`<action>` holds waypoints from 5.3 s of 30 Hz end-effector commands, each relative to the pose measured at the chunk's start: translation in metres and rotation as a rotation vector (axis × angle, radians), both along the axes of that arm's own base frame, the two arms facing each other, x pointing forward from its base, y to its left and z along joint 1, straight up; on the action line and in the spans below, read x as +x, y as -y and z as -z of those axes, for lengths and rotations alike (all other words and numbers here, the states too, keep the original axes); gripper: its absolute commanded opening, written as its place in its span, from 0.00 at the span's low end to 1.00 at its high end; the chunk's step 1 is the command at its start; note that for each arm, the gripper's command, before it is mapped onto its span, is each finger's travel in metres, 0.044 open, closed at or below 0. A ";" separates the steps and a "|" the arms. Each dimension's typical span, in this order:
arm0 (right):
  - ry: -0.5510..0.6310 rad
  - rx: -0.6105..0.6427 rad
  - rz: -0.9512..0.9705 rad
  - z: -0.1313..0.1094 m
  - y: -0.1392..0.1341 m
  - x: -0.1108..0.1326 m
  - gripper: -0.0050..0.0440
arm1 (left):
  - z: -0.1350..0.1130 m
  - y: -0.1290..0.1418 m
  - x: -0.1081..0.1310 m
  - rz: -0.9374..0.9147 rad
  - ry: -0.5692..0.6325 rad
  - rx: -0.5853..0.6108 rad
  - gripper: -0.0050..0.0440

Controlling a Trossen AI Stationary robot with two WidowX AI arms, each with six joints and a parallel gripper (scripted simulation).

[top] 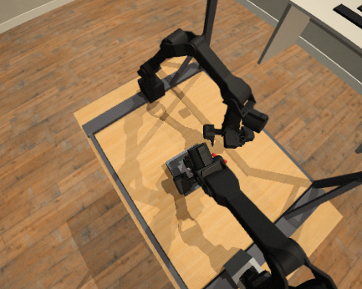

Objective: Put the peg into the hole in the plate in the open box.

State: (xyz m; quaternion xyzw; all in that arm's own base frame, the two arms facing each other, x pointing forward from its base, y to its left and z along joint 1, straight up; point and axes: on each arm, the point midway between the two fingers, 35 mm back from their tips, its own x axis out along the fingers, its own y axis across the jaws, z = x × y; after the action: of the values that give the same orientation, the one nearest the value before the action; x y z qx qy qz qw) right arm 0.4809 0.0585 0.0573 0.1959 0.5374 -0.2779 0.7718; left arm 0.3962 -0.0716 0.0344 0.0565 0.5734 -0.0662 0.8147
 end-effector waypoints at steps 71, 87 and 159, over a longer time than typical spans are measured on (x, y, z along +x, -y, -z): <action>0.602 -0.148 -0.712 -0.114 0.034 -0.174 1.00 | -0.015 0.278 -0.093 1.727 0.449 0.775 0.45; 0.663 -0.200 -0.788 -0.104 0.032 -0.193 1.00 | 0.063 0.215 -0.075 2.278 0.030 1.143 0.45; 0.667 -0.201 -0.783 -0.108 0.032 -0.191 1.00 | 0.101 0.176 -0.030 2.367 -0.091 1.158 0.15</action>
State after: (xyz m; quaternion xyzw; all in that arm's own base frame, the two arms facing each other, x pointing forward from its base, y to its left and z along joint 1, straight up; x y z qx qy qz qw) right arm 0.2888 0.0267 0.1583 -0.0170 0.2752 0.0589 0.9594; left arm 0.3627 -0.2424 -0.0833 0.8514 0.1586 -0.4917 0.0907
